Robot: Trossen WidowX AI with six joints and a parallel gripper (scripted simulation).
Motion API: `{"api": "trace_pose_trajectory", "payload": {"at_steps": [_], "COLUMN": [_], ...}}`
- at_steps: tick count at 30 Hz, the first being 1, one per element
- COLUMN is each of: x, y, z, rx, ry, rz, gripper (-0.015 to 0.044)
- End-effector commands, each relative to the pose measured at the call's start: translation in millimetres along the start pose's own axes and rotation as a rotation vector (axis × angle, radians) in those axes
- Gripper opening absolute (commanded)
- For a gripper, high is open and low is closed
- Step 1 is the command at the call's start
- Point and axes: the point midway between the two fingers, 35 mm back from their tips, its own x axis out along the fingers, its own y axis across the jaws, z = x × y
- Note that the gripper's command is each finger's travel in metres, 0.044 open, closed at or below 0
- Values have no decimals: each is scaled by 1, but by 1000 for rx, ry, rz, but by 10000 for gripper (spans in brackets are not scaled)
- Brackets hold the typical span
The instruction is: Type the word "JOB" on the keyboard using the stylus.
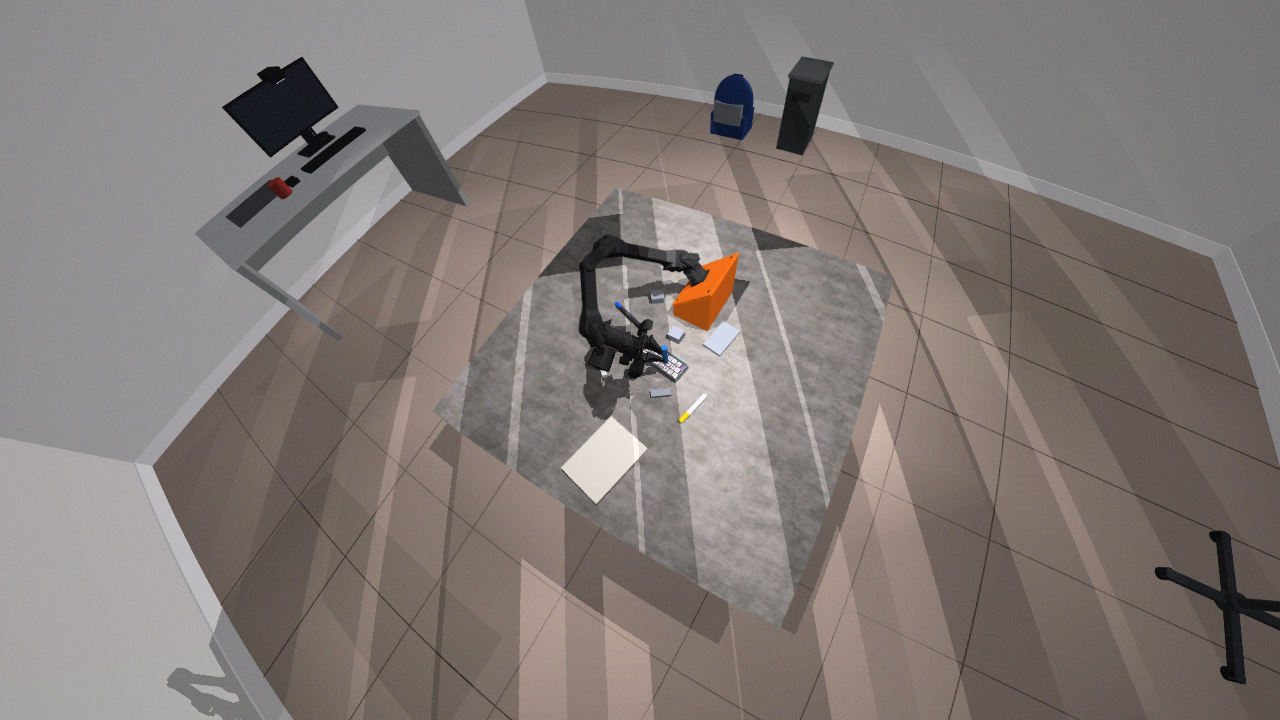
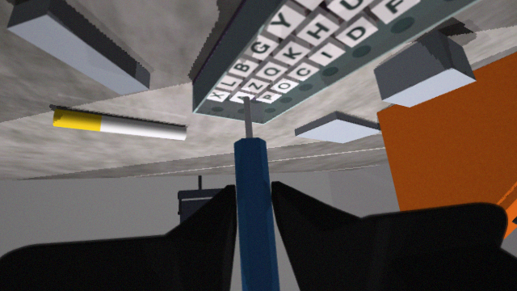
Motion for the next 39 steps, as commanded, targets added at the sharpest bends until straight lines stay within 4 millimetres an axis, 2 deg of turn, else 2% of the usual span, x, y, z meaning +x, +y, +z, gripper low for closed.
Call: {"api": "trace_pose_trajectory", "payload": {"at_steps": [1,8,11,12,39], "x": [2,2,1,2,2], "y": [-1,-1,0,0,3], "z": [2,2,3,4,8], "rx": [-2,-2,-2,-2,-2], "ry": [-4,-4,-4,-4,-4], "rz": [-4,-4,-4,-4,-4], "gripper": [0,0,79,81,81]}}
